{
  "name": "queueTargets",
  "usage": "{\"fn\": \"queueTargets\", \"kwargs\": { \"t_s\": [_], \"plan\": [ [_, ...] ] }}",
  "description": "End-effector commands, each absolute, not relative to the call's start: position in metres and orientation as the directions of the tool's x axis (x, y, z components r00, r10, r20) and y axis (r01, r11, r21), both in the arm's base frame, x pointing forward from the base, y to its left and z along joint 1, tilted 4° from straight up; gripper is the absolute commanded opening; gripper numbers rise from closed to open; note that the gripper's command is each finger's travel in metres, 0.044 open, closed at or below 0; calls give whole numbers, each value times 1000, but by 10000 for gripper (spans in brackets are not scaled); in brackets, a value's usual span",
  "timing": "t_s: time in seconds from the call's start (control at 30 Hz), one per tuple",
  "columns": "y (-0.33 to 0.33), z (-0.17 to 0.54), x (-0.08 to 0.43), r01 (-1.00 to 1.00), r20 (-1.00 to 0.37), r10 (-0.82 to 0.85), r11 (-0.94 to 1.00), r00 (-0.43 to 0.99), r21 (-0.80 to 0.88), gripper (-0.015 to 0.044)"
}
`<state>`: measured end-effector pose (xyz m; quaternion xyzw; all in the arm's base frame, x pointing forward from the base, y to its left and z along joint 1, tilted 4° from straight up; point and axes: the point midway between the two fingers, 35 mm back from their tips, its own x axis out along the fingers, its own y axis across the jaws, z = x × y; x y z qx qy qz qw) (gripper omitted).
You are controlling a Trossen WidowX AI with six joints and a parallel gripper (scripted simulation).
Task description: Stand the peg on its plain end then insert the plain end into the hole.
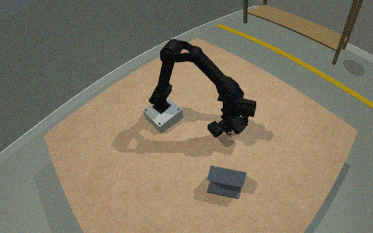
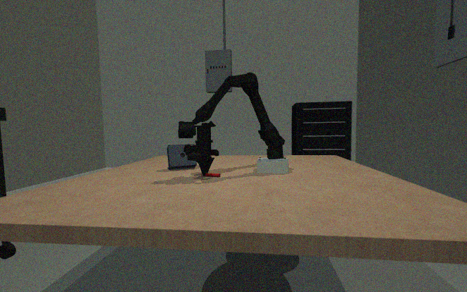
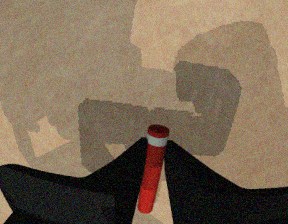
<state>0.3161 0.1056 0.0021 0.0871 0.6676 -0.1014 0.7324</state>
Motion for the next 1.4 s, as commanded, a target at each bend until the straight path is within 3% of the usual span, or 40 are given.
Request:
{"fn": "queueTargets", "kwargs": {
  "t_s": [0.0, 1.37],
  "plan": [
    [106, 4, 315, 265, -993, -40, 964, 110, -10, 49],
    [112, 23, 296, 265, -887, -130, 964, 443, -9, 49]
  ]
}}
